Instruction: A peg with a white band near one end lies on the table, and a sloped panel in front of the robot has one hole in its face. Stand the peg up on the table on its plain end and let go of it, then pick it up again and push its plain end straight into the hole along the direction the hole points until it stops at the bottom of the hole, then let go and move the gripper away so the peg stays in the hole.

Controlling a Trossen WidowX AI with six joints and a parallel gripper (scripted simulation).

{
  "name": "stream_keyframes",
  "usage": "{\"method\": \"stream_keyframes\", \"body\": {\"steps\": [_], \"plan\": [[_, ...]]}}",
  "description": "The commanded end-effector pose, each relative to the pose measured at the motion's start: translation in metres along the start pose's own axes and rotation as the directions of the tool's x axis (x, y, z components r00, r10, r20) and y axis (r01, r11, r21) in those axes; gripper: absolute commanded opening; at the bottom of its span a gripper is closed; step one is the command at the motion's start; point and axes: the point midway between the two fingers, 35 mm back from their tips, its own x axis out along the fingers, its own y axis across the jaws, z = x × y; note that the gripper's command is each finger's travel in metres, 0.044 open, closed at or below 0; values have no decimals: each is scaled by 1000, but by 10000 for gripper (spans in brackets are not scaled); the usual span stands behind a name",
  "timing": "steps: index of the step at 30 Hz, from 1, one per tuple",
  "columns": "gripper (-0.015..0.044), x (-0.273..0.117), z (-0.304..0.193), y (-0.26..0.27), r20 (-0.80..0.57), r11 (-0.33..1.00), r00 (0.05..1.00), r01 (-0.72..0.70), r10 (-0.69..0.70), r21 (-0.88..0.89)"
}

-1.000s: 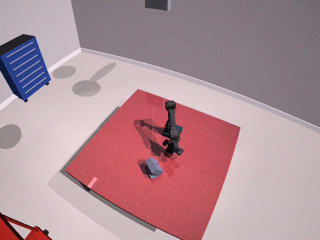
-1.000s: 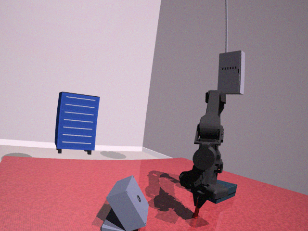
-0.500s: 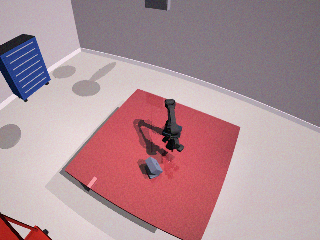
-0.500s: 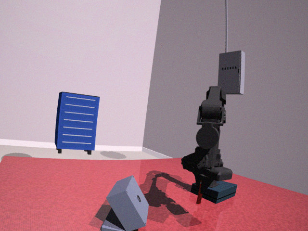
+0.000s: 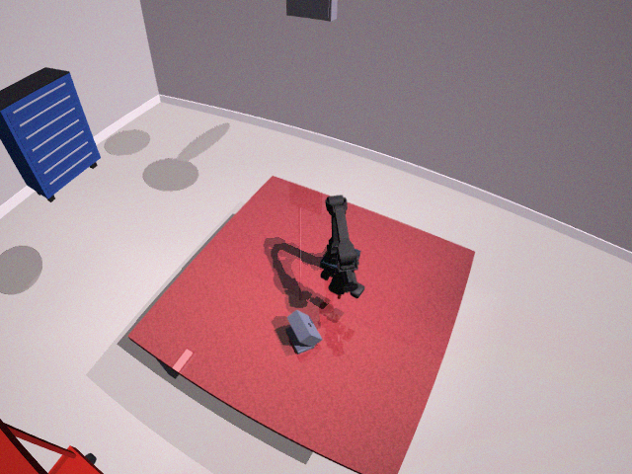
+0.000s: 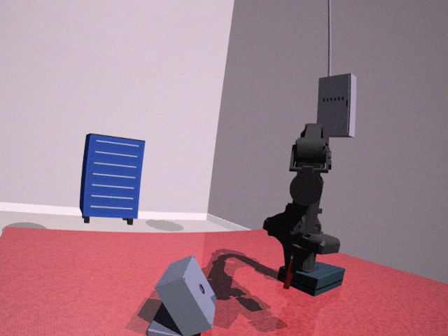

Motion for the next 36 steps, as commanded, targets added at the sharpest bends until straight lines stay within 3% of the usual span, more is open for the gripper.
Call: {"method": "stream_keyframes", "body": {"steps": [1,36], "plan": [[0,0,5,1,31,999,999,24,-23,-46],[0,3,38,8,302,868,926,333,-227,-368]]}}
